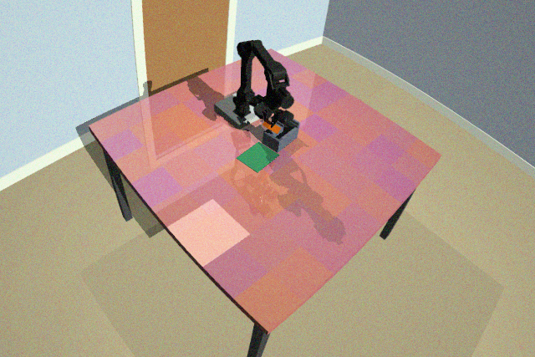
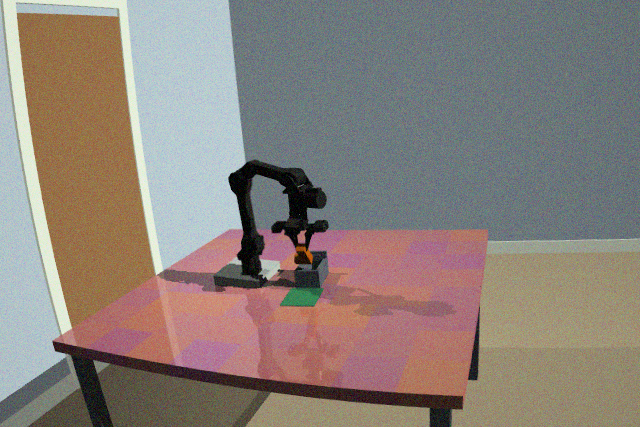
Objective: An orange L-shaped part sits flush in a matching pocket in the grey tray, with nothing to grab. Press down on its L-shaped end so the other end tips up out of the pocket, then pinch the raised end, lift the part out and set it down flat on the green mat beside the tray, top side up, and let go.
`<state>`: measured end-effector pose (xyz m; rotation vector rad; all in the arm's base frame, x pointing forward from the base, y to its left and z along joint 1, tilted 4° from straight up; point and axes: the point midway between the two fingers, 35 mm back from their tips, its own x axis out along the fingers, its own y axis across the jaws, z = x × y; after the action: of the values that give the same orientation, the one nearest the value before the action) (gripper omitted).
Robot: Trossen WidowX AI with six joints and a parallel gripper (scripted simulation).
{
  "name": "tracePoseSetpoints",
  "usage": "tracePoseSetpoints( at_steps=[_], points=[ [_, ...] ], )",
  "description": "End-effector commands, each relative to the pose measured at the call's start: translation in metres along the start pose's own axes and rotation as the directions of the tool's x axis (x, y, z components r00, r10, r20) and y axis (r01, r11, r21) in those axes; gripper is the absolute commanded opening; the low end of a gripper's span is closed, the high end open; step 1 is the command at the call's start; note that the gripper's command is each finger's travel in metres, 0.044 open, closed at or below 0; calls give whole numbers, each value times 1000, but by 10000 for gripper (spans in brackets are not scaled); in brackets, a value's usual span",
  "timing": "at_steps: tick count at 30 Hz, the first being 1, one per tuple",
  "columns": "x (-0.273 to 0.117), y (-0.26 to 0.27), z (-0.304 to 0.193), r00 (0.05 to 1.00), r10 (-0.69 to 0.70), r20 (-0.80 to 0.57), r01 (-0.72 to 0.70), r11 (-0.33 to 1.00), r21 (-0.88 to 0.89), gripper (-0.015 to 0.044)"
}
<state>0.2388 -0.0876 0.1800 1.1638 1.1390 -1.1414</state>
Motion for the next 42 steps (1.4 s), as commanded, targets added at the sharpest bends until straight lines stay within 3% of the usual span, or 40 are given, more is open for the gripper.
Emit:
tracePoseSetpoints(
  at_steps=[1, 13, 42],
  points=[
    [0, 0, 13, 1000, 4, -2, -4, 1000, -4, 0],
    [0, -5, 64, 1000, 3, 2, -3, 1000, -5, 0],
    [37, -5, 66, 1000, 3, 2, -3, 1000, -5, 0]
  ],
)
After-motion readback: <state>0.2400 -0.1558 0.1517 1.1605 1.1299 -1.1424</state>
